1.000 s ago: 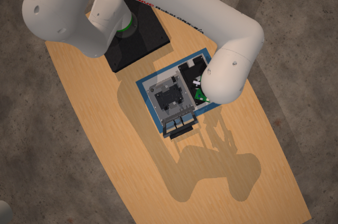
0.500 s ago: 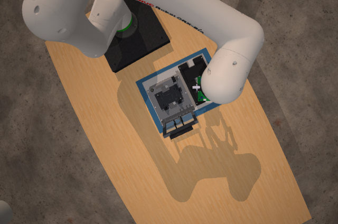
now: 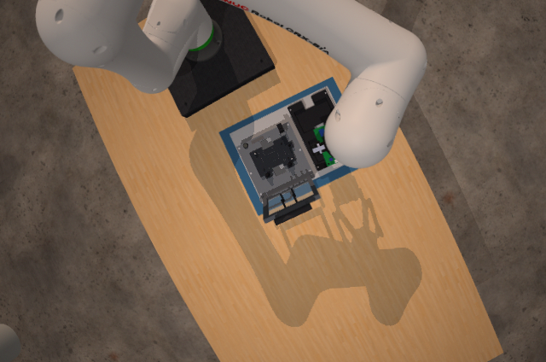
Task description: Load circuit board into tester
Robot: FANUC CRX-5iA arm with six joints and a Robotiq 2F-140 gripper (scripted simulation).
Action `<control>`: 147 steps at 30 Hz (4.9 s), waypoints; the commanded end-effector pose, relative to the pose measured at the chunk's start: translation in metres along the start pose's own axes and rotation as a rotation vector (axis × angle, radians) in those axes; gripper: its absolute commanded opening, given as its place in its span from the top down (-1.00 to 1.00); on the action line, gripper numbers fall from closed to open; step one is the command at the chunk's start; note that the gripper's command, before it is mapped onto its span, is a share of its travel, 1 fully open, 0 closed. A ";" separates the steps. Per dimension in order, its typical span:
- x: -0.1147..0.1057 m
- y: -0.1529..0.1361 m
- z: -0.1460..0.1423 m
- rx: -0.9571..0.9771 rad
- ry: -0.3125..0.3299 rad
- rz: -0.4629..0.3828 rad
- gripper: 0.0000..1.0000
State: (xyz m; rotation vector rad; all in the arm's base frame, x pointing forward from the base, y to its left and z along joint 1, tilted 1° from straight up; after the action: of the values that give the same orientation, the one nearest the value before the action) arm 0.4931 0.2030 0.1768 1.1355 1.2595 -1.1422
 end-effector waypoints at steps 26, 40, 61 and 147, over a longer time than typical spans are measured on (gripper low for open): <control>0.000 0.000 0.000 -0.639 0.002 0.000 0.09; 0.000 0.000 0.000 -0.963 0.003 0.000 0.09; 0.000 0.000 0.000 -1.283 0.003 0.001 0.09; 0.000 0.000 0.000 -1.651 0.002 0.001 0.09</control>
State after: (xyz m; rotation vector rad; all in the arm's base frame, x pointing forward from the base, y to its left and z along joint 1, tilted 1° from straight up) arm 0.4932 0.2028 0.1768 -0.1358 1.5747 0.1420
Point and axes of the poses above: the point where the finger pads meet when closed, its own x axis out along the fingers, its own z axis across the jaws, y = z × x, the point moved 8 cm from there along -x, back along the fingers, and after that the axes turned 12 degrees about -x, right-handed, at the moved point
